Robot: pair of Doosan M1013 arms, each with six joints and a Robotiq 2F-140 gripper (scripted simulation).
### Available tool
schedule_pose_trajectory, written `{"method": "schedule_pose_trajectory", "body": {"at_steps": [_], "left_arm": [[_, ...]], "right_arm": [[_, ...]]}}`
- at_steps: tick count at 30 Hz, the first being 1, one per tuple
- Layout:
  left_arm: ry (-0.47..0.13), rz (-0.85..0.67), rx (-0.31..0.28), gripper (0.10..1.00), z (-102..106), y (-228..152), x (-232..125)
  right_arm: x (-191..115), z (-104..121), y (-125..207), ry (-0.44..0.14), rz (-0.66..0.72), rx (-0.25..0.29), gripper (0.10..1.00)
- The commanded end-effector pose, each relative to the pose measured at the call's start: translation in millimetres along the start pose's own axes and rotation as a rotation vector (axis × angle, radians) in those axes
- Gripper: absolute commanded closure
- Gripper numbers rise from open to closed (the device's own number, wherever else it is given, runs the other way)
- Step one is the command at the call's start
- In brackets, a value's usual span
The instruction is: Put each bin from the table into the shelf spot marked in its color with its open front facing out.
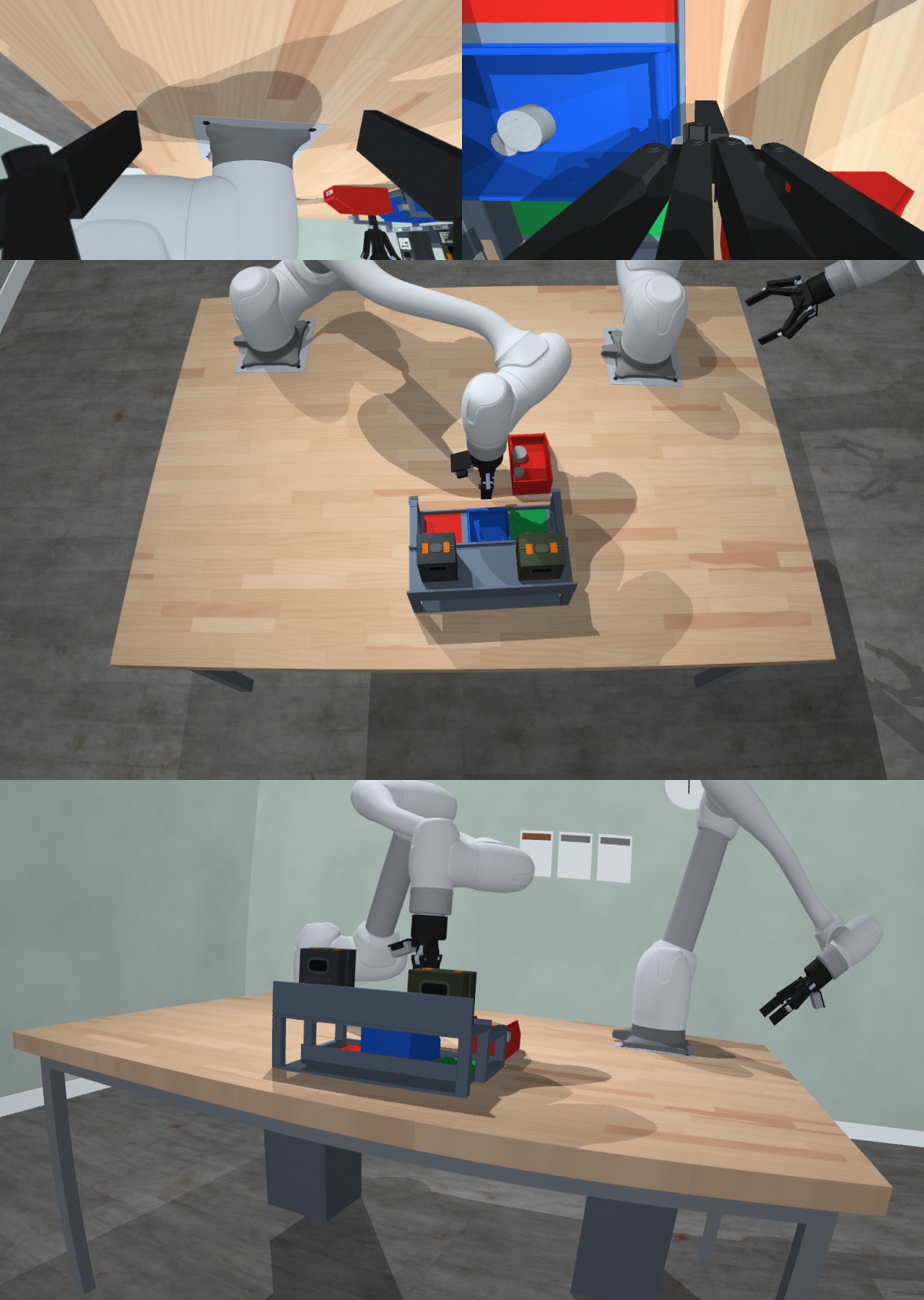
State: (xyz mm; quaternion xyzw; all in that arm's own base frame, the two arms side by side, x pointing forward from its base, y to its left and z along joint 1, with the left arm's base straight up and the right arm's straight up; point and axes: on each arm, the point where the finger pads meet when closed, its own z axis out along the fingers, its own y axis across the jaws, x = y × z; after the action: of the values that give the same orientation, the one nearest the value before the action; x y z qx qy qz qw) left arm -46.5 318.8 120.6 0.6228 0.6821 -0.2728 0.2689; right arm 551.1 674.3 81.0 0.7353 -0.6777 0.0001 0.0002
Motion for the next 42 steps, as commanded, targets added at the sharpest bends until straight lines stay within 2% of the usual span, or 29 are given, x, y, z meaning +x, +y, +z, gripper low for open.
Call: {"method": "schedule_pose_trajectory", "body": {"at_steps": [1,18,37,42], "left_arm": [[0.001,0.0,0.0,0.098,0,0,0],[0.001,0.0,0.0,0.098,0,0,0],[0.001,0.0,0.0,0.098,0,0,0],[0.001,0.0,0.0,0.098,0,0,0]], "right_arm": [[0,-8,0,-0.002,0.0,0.001,0.999],[0,-53,0,-0.002,0.0,0.001,0.999],[0,-56,0,-0.002,-0.001,0.001,0.999],[-7,-58,3,-0.002,-0.056,0.001,0.999]]}}
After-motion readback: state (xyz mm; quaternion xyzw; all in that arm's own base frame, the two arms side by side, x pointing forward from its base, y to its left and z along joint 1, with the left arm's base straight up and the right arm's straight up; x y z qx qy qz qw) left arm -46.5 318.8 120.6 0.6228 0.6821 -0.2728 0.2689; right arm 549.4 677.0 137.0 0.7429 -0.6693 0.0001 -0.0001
